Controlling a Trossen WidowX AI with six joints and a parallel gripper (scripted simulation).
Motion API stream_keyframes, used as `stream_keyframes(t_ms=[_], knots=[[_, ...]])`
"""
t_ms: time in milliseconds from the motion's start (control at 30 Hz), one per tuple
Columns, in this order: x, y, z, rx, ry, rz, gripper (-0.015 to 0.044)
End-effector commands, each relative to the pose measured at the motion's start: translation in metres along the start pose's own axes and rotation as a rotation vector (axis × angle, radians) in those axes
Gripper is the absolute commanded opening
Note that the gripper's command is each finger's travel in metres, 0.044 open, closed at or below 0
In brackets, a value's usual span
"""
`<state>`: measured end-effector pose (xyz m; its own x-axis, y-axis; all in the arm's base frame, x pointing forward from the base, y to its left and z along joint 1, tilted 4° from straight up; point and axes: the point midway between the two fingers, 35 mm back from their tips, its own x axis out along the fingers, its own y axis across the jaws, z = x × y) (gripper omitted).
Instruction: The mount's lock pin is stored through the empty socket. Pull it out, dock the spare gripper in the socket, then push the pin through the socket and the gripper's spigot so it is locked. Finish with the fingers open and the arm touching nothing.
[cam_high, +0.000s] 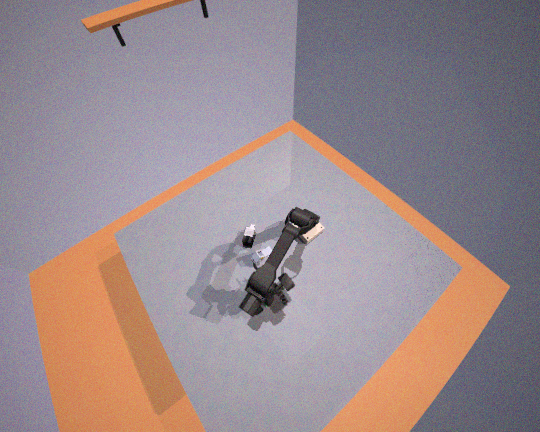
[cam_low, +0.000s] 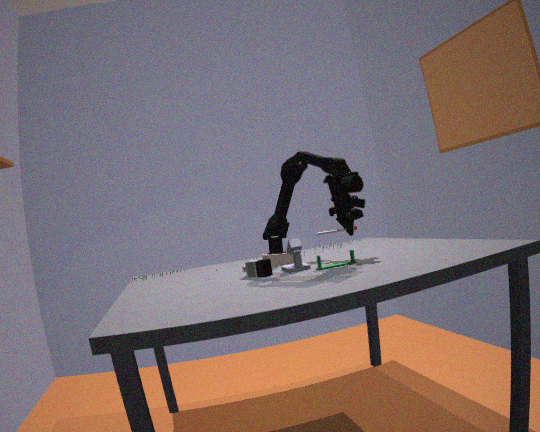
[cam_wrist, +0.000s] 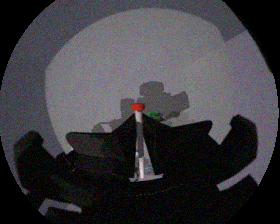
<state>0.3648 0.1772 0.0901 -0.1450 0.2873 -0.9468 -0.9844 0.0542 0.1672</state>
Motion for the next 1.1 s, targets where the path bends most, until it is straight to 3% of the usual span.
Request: stream_keyframes(t_ms=[0, 1067], knots=[[-0.002, -0.010, 0.008, 0.003, -0.005, -0.004, 0.0000], [0.026, -0.034, 0.017, 0.004, -0.006, -0.014, 0.0000]])
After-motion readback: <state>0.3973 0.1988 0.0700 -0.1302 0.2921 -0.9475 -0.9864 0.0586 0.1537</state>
